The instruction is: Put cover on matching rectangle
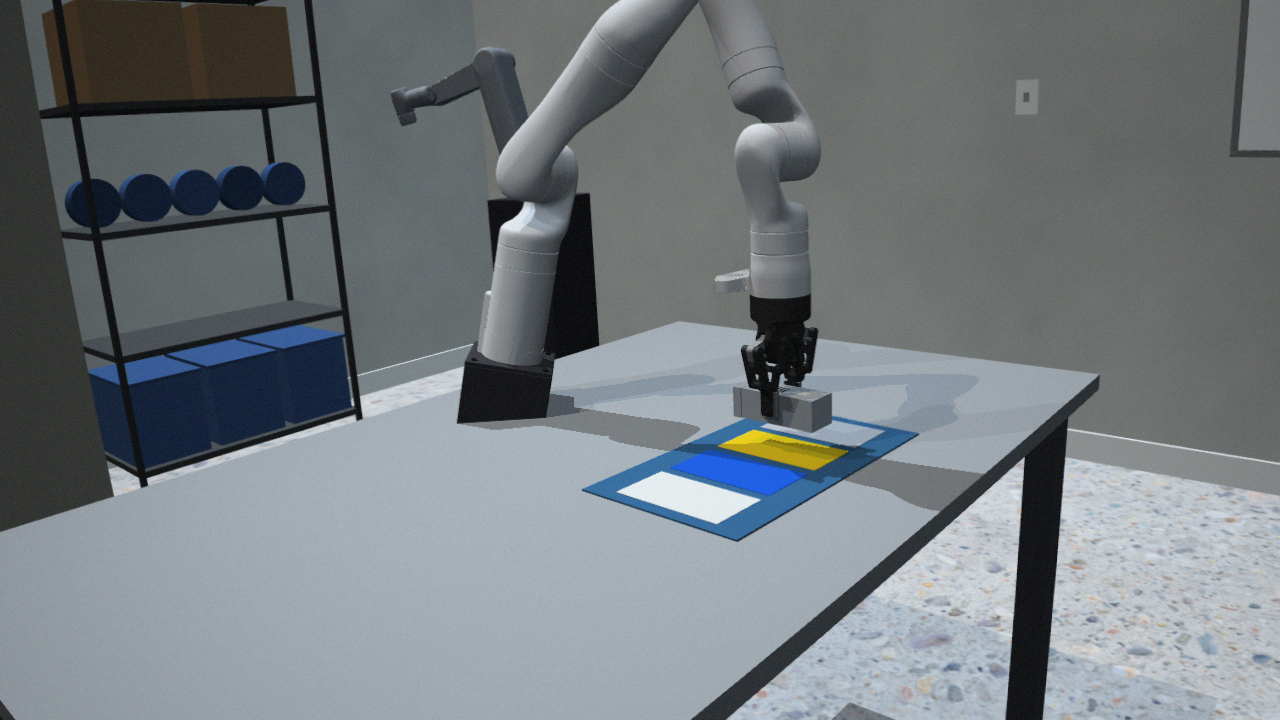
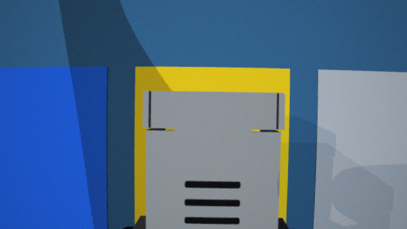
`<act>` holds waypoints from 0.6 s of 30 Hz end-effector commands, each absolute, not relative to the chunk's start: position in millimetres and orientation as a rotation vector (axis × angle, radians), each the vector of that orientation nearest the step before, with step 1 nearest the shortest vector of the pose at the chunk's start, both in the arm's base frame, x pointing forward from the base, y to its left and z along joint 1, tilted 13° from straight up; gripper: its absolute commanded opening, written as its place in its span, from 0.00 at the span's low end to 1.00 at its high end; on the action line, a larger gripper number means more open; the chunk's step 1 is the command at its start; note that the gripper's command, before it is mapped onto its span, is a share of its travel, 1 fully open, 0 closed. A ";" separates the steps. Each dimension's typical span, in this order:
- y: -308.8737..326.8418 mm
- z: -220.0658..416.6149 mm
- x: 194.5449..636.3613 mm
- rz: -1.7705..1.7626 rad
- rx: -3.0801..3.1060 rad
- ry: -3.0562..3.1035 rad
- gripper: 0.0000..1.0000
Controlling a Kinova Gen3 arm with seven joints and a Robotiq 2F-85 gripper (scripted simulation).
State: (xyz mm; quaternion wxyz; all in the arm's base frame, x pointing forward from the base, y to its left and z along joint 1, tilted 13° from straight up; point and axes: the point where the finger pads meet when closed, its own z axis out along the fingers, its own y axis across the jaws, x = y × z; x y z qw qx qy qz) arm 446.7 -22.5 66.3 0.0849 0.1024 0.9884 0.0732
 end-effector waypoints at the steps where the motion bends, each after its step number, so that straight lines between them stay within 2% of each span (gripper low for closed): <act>1: -22.7 67.0 447.2 0.218 0.306 2.946 0.00; 18: -21.4 57.3 449.0 0.218 0.306 2.946 0.00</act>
